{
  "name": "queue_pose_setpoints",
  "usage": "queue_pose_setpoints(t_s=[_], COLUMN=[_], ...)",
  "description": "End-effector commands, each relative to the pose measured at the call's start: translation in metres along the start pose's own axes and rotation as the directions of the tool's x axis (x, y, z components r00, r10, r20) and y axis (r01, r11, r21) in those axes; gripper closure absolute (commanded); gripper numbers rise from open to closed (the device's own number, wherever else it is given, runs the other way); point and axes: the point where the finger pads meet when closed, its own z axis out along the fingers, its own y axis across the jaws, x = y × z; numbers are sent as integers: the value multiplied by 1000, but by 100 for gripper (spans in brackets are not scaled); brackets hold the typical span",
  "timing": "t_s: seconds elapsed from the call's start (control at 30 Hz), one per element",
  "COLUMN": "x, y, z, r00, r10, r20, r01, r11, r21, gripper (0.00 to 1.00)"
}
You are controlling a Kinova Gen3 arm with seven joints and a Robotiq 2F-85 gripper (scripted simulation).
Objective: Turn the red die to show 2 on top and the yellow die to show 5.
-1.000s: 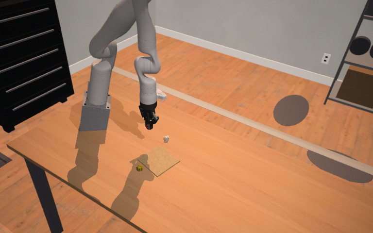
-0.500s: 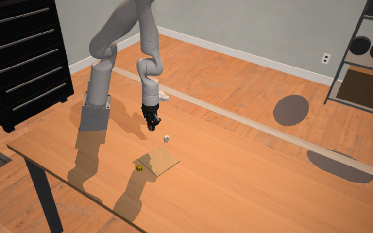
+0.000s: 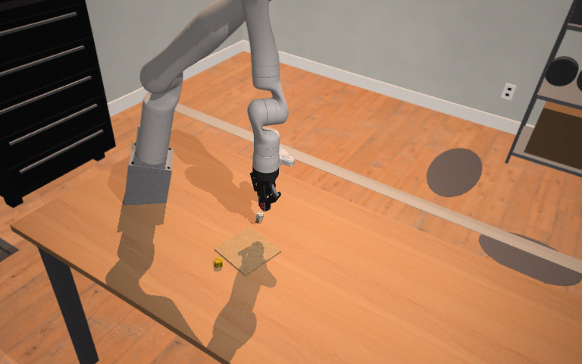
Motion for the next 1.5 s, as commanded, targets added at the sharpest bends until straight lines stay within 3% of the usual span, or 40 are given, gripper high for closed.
queue_pose_setpoints(t_s=[0.0,0.23,0.63,1.0,1.47], x=[29,46,47,46,44], y=[4,13,13,13,13], z=[0,-3,-3,-2,-1], r00=[999,998,998,997,979], r10=[-51,-60,-60,-61,-62], r20=[-3,2,-4,-47,-197], r01=[51,60,60,61,62], r11=[999,998,998,998,998], r21=[-6,-13,-12,-7,-5], gripper=[85,85,85,85,85])
